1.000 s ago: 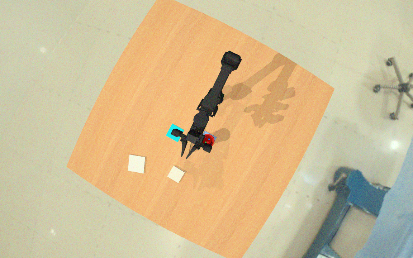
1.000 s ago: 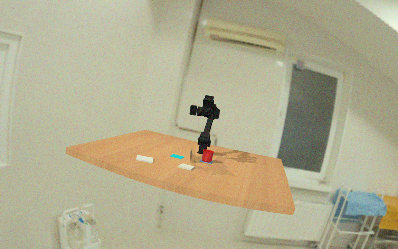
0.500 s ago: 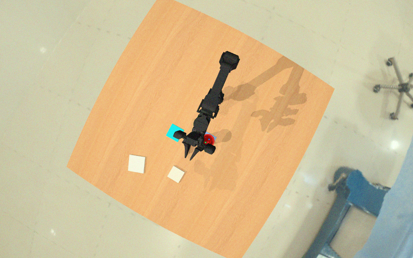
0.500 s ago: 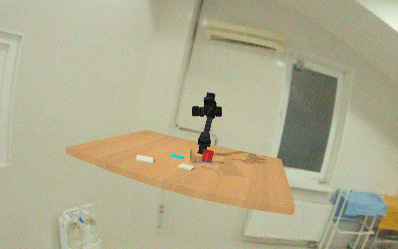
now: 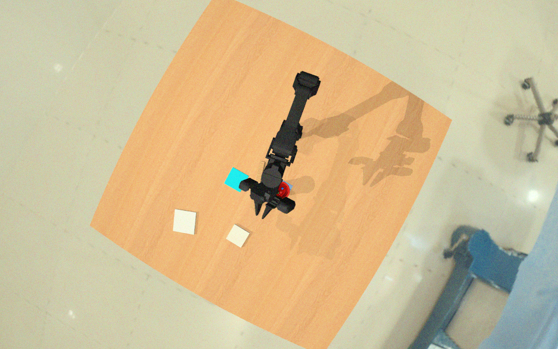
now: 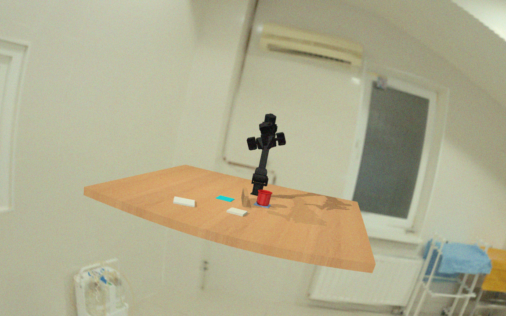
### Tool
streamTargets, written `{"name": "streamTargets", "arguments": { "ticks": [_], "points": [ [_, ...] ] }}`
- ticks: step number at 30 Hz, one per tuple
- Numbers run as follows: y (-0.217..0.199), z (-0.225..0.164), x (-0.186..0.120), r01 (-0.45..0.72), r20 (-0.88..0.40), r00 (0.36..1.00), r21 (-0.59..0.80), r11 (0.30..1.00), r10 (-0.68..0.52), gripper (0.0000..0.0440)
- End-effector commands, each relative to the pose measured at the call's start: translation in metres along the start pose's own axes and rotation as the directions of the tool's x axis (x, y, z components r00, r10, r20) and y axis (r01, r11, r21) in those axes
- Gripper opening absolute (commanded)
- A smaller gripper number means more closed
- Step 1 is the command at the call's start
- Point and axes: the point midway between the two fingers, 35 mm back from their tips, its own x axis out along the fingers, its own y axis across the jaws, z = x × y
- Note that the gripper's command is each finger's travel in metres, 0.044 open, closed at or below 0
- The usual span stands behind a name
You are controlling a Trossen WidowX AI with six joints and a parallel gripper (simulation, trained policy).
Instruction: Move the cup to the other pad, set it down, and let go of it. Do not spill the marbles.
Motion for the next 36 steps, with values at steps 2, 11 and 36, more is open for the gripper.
{"name": "streamTargets", "arguments": {
  "ticks": [2, 11, 36],
  "points": [
    [0.006, -0.006, 0.002, 0.008, -0.075, 0.997, 0.07, 0.998, -0.003, 0.0104],
    [0.014, -0.015, 0.002, 0.055, -0.199, 0.98, 0.188, 0.981, -0.017, 0.0113],
    [0.026, -0.05, -0.003, 0.348, -0.534, 0.839, 0.386, 0.854, -0.101, 0.0123]
  ]
}}
